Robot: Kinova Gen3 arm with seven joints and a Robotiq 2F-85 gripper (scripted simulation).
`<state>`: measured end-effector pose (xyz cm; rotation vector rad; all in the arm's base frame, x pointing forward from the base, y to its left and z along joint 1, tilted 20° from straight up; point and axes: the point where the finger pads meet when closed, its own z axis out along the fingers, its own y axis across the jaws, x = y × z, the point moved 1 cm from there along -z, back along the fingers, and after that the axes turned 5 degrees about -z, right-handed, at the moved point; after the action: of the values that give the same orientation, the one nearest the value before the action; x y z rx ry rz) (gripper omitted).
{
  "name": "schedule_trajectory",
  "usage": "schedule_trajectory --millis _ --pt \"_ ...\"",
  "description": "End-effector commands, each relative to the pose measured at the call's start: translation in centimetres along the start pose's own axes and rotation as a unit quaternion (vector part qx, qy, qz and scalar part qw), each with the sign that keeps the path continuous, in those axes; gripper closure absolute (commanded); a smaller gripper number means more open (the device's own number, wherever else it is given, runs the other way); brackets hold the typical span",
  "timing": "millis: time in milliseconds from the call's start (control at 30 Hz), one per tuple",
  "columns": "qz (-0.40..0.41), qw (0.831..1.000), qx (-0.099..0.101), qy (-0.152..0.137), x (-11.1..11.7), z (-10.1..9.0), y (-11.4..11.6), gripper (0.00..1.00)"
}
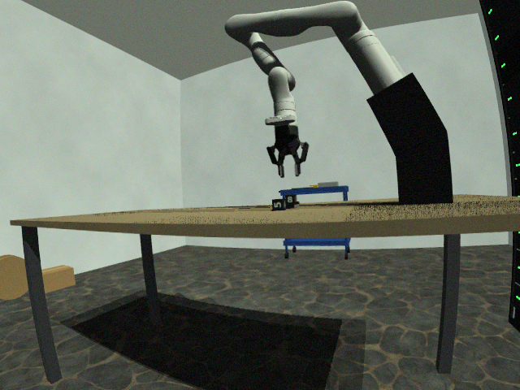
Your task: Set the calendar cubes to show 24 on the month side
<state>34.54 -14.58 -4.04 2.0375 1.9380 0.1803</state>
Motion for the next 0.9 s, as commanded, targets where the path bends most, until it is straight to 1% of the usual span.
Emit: schedule_trajectory --millis 0,133,633,700,867 --pt "-0.003 1.000 -0.004 0.000 -0.1 0.5 0.3 0.54" --pt "-0.003 1.000 -0.004 0.000 -0.1 0.8 0.3 0.54" --pt "-0.004 1.000 -0.004 0.000 -0.1 3.1 0.3 0.54" --pt "-0.004 1.000 -0.004 0.000 -0.1 3.1 0.3 0.54" --pt "-0.004 1.000 -0.004 0.000 -0.1 3.8 0.3 0.54"
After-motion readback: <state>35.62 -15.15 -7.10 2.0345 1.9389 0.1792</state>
